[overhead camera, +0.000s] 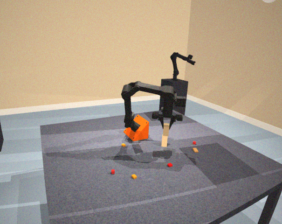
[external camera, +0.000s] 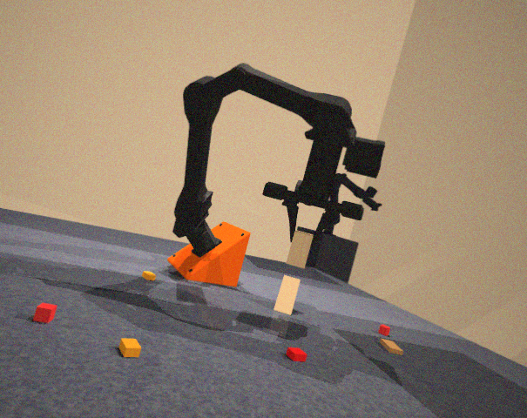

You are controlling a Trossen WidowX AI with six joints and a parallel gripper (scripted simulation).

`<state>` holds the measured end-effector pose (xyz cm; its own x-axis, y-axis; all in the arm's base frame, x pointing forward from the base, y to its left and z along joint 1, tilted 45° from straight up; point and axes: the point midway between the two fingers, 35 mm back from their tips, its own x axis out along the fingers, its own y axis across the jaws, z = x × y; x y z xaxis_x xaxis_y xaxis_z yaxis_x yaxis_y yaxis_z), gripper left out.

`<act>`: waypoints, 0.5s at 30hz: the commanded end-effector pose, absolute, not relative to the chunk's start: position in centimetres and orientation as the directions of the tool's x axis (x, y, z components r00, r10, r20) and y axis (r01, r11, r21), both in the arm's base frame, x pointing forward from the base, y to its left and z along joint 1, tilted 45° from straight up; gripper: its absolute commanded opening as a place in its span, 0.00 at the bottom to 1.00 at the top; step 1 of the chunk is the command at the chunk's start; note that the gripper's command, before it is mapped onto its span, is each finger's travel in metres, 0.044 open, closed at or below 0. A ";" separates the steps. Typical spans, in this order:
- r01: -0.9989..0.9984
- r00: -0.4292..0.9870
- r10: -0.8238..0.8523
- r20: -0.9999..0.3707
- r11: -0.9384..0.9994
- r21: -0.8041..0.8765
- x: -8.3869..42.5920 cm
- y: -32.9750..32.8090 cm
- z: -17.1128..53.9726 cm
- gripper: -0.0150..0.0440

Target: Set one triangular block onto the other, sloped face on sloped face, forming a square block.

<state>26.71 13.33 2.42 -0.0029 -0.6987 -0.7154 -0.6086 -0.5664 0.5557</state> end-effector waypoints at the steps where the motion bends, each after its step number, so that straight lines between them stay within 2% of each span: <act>1: -0.608 -0.003 -0.700 -0.714 -0.566 0.557 26.1 12.4 0.8 0.25; 15: -0.608 -0.003 -0.700 -0.714 -0.565 0.557 24.6 10.3 -2.4 0.25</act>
